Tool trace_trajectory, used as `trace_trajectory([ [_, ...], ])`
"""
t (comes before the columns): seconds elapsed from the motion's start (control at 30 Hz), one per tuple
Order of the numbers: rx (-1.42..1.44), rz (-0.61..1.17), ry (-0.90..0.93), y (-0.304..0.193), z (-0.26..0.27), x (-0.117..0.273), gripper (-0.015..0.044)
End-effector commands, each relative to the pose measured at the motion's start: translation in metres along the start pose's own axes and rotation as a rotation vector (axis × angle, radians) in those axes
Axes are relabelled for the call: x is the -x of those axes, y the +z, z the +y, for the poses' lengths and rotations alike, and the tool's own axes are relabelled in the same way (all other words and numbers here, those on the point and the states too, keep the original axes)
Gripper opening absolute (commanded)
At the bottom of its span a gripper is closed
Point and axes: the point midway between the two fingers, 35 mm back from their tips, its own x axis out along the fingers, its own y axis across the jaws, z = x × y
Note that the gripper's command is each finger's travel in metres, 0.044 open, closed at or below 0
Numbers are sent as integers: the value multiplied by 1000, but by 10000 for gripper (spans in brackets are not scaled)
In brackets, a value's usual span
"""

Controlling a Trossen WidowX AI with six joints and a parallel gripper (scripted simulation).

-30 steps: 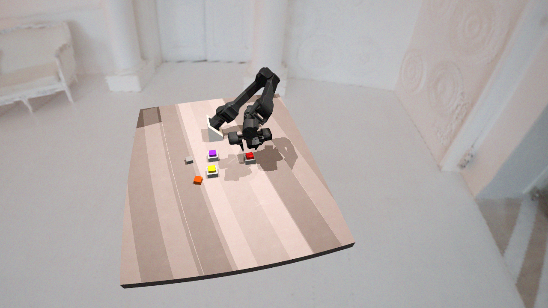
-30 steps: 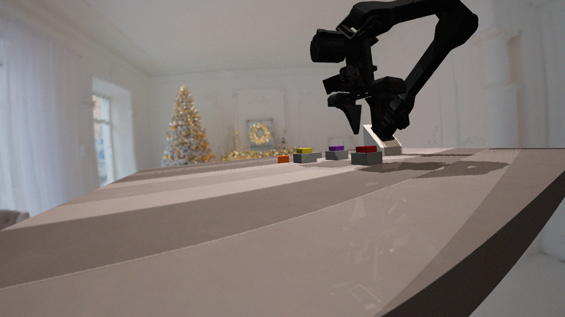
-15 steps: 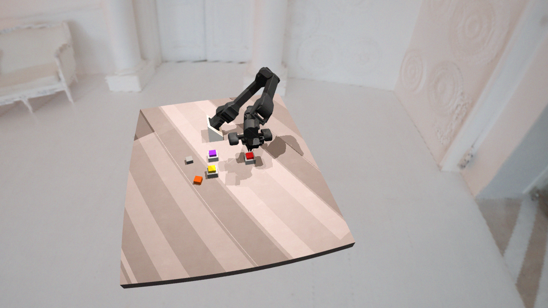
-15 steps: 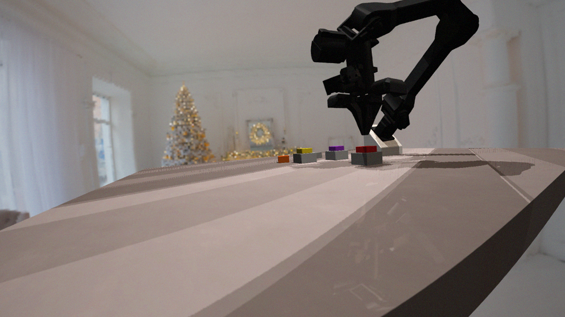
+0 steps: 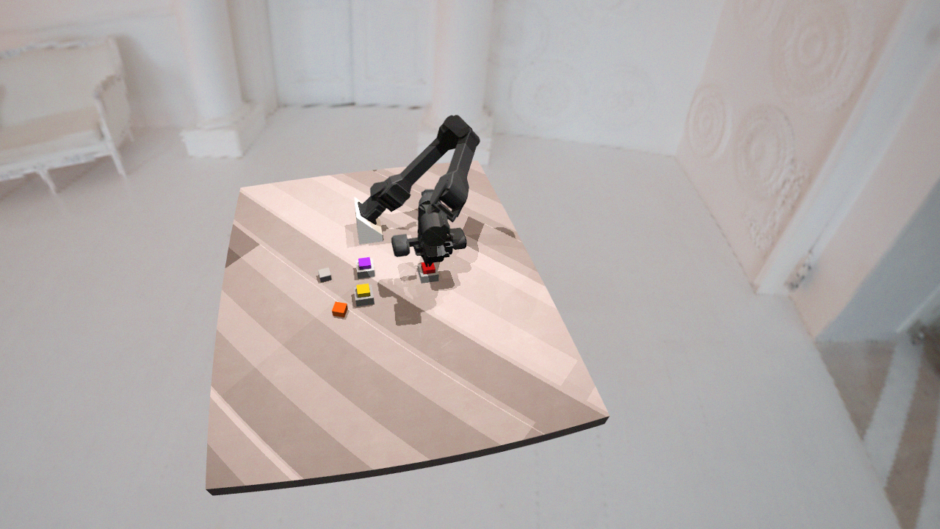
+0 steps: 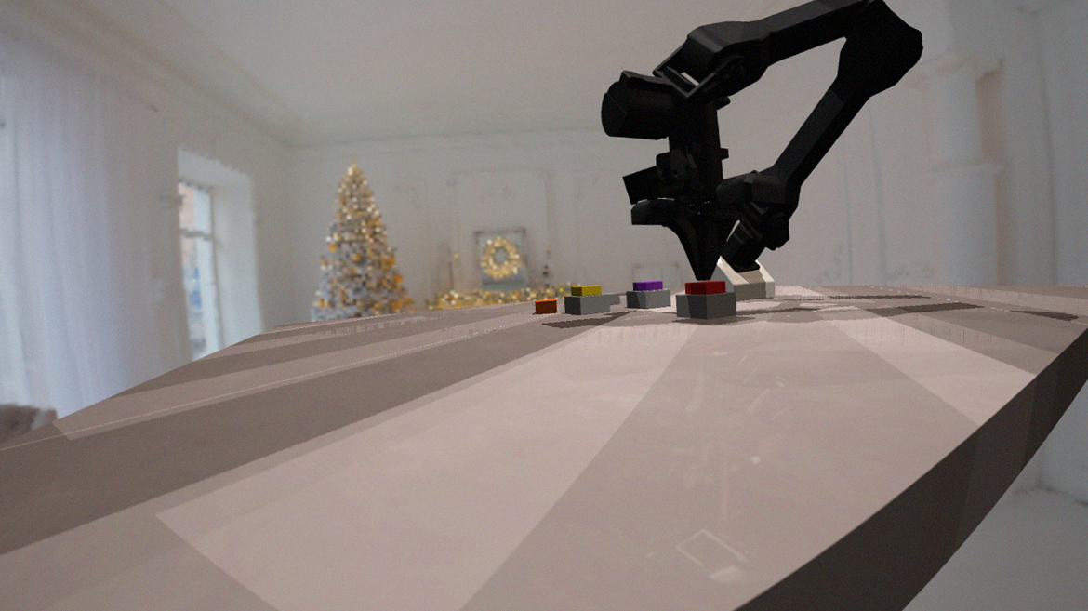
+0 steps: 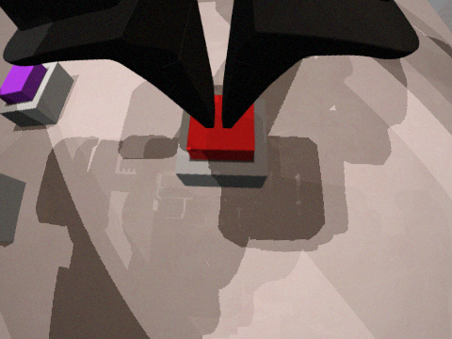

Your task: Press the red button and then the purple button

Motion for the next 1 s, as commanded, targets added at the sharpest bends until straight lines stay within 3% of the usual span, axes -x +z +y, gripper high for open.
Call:
trace_trajectory([
  [0.0, -6, 0, 7, -1, 1, -6, 20],
  [0.7, -6, 0, 8, -1, 1, -11, 20],
  [0.97, -6, 1, 7, -1, 1, 23, 20],
])
